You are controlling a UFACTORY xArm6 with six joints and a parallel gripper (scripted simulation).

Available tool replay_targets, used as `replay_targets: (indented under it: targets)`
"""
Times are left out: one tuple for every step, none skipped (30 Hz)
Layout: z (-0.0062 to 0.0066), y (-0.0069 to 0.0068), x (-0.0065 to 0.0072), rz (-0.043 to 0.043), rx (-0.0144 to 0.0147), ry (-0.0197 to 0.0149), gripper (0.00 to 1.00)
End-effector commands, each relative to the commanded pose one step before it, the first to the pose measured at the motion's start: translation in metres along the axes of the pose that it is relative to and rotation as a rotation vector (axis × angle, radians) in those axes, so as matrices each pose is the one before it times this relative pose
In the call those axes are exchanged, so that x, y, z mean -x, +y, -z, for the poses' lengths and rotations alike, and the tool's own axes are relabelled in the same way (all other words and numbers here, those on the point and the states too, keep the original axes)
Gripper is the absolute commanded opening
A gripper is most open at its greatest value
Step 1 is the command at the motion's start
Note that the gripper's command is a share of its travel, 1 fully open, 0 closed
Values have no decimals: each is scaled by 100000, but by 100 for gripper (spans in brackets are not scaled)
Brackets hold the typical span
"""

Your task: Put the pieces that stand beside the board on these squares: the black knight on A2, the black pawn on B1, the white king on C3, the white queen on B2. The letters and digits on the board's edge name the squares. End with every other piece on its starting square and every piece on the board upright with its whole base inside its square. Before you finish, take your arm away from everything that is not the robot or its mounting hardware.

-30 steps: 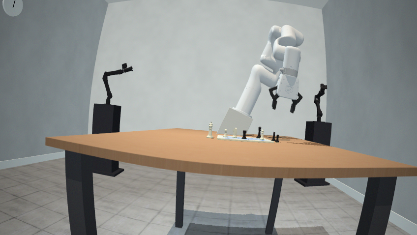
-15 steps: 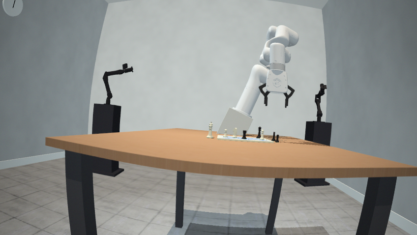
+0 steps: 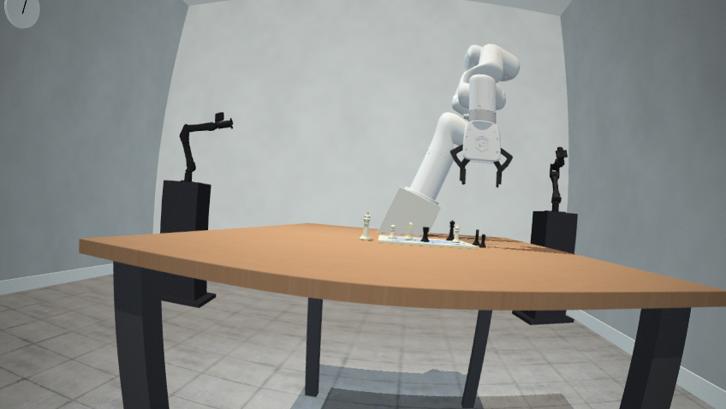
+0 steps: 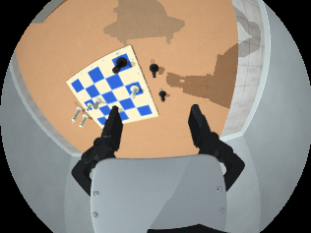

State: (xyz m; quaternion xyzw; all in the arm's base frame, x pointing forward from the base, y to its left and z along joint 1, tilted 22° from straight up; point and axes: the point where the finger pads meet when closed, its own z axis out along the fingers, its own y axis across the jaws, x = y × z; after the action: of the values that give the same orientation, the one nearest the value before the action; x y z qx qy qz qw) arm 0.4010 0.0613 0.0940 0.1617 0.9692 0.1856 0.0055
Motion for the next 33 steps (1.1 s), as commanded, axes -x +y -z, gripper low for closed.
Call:
replay_targets:
  targets:
    - [100, 58, 118, -1001, 112, -343, 100]
    - [-11, 1, 0, -766, 4, 2, 100]
    - [-14, 1, 0, -1035, 6, 2, 100]
    - [-19, 2, 0, -1333, 8, 3, 100]
    - [-23, 2, 1, -1655, 9, 4, 100]
    - [-28, 3, 1, -1999, 11, 5, 100]
    - [-33, 3, 1, -2359, 13, 6, 100]
    - [-38, 4, 1, -2732, 14, 7, 100]
    - [0, 0, 0, 0, 0, 0, 100]
    - [0, 0, 0, 0, 0, 0, 100]
    - [-43, 4, 1, -3114, 16, 8, 100]
    - [-49, 4, 0, -3502, 17, 10, 100]
    - [-54, 5, 0, -3894, 18, 11, 100]
    - [-60, 5, 0, -4284, 19, 13, 100]
    - [-65, 5, 0, -4672, 20, 15, 100]
    - [-71, 5, -1, -5054, 20, 17, 100]
    - [-76, 5, -1, -5426, 20, 19, 100]
    - [-81, 5, -1, -5788, 19, 20, 100]
    - [-86, 5, -2, -4779, 61, 33, 100]
    - [-90, 5, -2, -3797, 121, 57, 100]
    - [-95, 4, -2, -4099, 147, 74, 100]
    - [-99, 4, -2, -4284, 171, 91, 100]
    - [-103, 3, -2, -4351, 189, 106, 100]
    - [-106, 2, -2, -4356, 199, 119, 100]
    - [-109, 2, -2, -4338, 204, 129, 100]
    - [0, 0, 0, 0, 0, 0, 100]
    - [0, 0, 0, 0, 0, 0, 100]
    - [-112, 1, -2, -12759, 83, 61, 100]
    - [-115, 0, -2, -3713, 236, 202, 100]
    - [-117, -1, -1, -3574, 217, 192, 100]
    - [-118, -2, -1, -3877, 207, 172, 100]
    - [-120, -3, 0, -4149, 206, 164, 100]
    - [-120, -4, 1, -4300, 201, 168, 100]
